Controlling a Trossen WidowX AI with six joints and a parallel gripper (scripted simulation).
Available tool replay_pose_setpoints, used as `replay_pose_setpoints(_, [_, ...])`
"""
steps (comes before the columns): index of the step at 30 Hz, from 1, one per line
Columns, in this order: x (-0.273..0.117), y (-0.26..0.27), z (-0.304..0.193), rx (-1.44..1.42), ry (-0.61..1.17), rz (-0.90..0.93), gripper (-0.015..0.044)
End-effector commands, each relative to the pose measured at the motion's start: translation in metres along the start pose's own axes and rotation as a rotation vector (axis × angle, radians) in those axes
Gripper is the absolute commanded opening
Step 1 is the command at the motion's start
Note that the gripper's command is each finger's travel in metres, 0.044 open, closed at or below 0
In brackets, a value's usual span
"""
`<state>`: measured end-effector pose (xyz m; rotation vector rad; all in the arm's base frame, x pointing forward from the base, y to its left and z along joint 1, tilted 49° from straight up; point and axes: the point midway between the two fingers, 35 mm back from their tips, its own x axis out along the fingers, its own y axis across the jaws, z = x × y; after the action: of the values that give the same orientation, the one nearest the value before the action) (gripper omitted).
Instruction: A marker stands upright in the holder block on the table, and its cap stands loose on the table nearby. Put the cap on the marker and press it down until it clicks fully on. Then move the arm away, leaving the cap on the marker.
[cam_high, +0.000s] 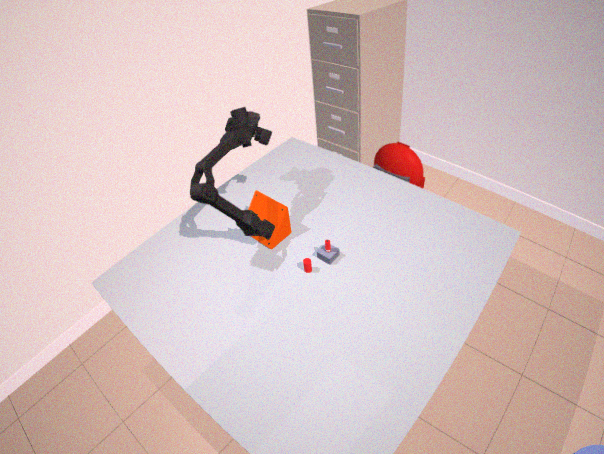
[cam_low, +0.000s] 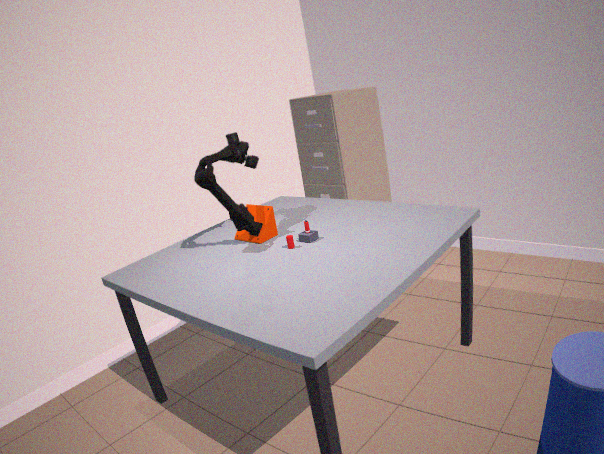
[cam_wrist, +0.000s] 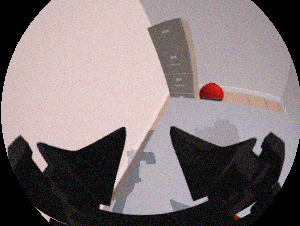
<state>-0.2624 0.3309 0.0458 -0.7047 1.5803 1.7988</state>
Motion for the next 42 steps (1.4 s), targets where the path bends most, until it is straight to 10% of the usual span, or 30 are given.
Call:
replay_pose_setpoints(1, [-0.031, -0.067, 0.018, 0.145, -0.066, -0.174, 0.0245])
replay_pose_setpoints(22, [-0.241, -0.305, -0.071, 0.929, -0.025, -0.933, 0.0245])
replay_pose_setpoints(35, [-0.371, -0.327, -0.234, 1.35, 0.387, -1.218, 0.0245])
replay_pose_setpoints(42, [-0.381, -0.326, -0.244, 1.368, 0.417, -1.225, 0.0245])
